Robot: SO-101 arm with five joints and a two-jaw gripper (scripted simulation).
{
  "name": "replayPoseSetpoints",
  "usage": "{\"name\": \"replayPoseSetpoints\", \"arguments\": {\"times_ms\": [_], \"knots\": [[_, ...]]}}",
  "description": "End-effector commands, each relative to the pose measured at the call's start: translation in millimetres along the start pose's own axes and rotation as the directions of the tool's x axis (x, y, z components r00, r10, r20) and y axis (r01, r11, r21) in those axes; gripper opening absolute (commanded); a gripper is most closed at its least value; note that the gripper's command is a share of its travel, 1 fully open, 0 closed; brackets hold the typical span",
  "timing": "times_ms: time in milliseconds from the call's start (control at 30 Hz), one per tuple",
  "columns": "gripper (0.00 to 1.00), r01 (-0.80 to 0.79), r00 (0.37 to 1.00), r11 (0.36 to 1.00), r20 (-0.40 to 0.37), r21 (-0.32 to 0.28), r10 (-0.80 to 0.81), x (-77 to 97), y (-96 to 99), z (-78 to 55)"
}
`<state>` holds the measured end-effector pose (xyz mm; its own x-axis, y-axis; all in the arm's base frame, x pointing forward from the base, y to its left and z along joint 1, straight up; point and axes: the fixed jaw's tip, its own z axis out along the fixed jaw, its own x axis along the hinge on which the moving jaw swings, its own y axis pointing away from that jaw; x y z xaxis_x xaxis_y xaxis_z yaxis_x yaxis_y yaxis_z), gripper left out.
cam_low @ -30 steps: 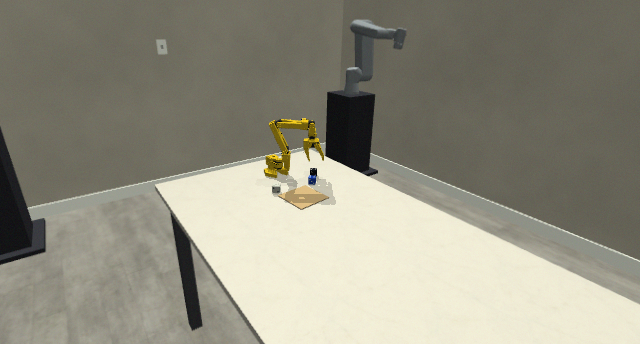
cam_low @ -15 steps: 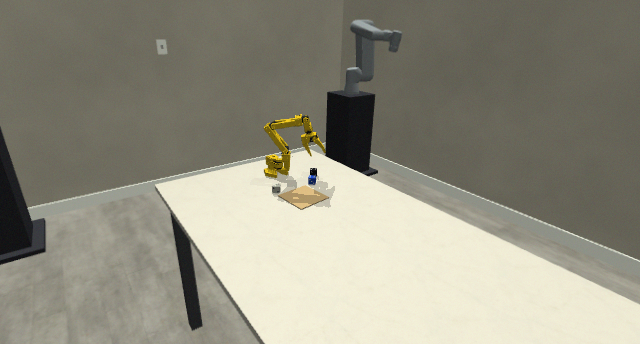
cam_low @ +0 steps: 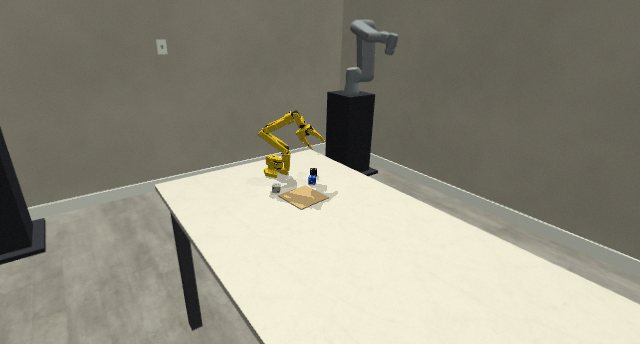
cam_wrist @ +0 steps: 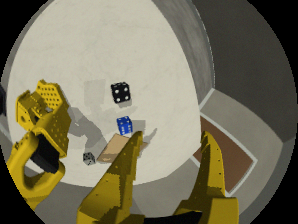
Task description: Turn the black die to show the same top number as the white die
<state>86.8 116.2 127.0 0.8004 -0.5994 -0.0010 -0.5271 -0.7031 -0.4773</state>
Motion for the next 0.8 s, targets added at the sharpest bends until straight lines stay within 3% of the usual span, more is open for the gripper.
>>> {"name": "replayPoseSetpoints", "arguments": {"times_ms": [0,367,767], "knots": [[0.35,-0.001,1.0,0.997,0.003,0.074,0.001,-0.6,-7.8,-9.0],[0.35,-0.032,0.999,0.997,0.007,0.068,0.031,-1.2,-8.1,-8.7],[0.35,-0.193,0.981,0.981,0.017,0.031,0.192,-4.5,-9.7,-7.0]]}}
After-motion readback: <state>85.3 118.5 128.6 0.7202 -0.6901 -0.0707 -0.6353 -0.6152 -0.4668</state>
